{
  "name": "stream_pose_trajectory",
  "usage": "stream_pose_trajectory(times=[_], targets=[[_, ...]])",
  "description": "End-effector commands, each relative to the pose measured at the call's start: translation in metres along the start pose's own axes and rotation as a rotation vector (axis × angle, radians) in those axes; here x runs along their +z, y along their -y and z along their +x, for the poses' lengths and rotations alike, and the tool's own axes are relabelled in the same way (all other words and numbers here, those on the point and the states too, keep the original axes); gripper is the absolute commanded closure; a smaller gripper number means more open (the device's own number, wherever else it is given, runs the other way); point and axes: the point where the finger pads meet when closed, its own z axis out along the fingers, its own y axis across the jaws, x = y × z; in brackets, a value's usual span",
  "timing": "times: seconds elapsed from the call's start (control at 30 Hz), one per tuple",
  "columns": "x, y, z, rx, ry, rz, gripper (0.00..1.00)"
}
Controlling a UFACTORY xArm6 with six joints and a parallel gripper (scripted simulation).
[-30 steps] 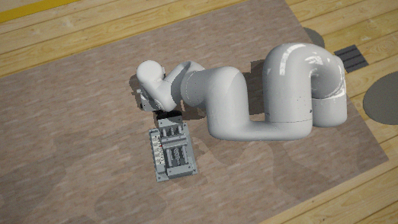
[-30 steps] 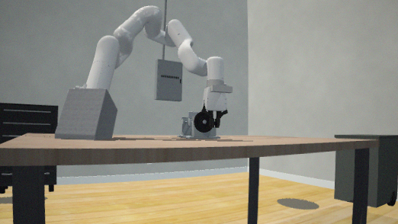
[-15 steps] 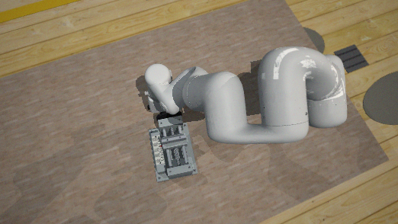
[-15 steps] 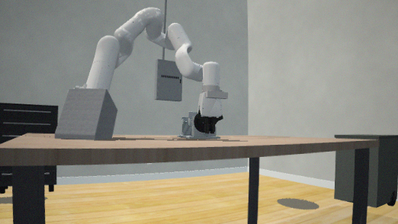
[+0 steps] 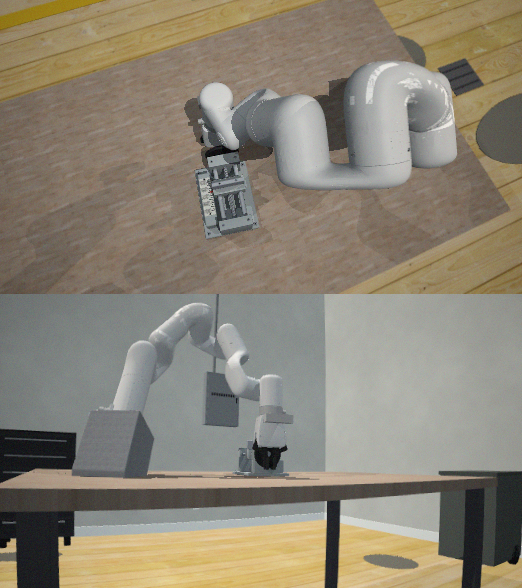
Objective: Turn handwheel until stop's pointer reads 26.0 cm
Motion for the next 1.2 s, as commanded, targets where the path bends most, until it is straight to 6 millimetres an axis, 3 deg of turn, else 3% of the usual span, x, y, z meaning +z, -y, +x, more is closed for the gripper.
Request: stream_pose_trajectory(times=[0.0, 1.17], targets=[[-0.0017, -0.0056, 0.0, 0.0, 0.0, 0.0, 0.94], [-0.0071, -0.0143, 0.0, 0.0, 0.0, 0.0, 0.94]])
